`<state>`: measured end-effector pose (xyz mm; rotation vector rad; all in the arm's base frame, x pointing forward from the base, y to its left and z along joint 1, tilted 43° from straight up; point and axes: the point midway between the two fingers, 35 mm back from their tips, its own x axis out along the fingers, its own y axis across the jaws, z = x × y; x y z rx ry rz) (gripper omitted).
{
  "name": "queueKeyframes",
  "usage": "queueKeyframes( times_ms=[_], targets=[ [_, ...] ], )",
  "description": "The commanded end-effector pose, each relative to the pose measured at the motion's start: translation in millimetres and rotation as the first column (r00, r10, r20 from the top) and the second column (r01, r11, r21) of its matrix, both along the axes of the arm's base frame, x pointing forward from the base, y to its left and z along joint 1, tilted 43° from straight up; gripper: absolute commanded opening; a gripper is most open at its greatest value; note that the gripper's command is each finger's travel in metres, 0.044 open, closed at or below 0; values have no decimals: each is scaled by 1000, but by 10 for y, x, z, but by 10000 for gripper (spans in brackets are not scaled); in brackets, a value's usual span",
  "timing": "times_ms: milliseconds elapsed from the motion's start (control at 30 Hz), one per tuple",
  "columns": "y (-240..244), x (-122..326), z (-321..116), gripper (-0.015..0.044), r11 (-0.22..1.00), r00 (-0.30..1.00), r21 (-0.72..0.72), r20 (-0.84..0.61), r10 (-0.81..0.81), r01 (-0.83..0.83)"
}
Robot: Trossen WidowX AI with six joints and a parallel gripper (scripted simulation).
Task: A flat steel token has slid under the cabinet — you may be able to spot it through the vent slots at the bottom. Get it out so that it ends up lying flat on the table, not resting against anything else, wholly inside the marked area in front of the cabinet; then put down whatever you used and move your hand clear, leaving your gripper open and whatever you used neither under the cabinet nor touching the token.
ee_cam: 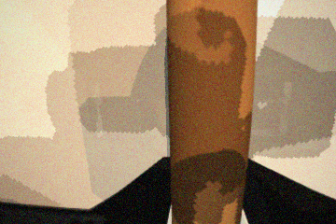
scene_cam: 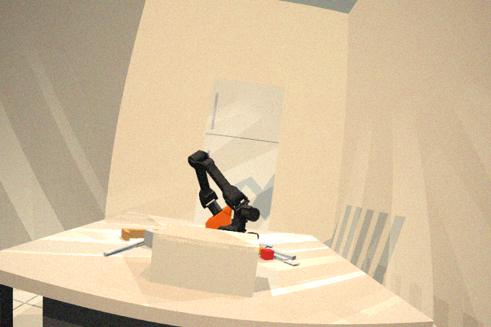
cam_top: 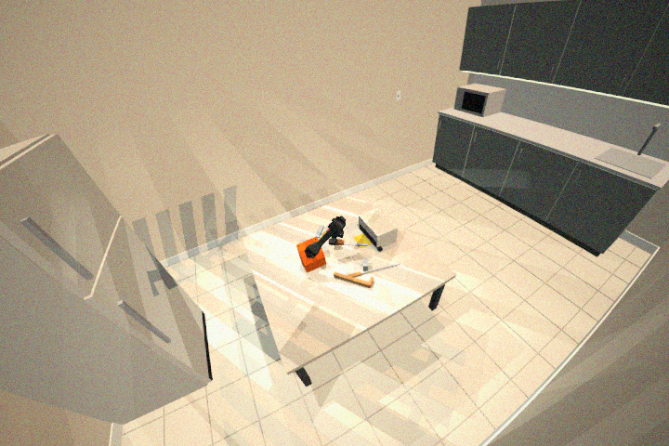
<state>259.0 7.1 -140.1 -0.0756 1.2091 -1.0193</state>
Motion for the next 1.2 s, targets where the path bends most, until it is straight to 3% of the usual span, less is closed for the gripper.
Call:
queueKeyframes(
  times_ms=[0,1167],
  targets=[
    [-36,13,44,0,1000,1000,0,3,2,-2],
    [-343,42,325,0,1000,1000,-3,3,2,-2]
  ],
)
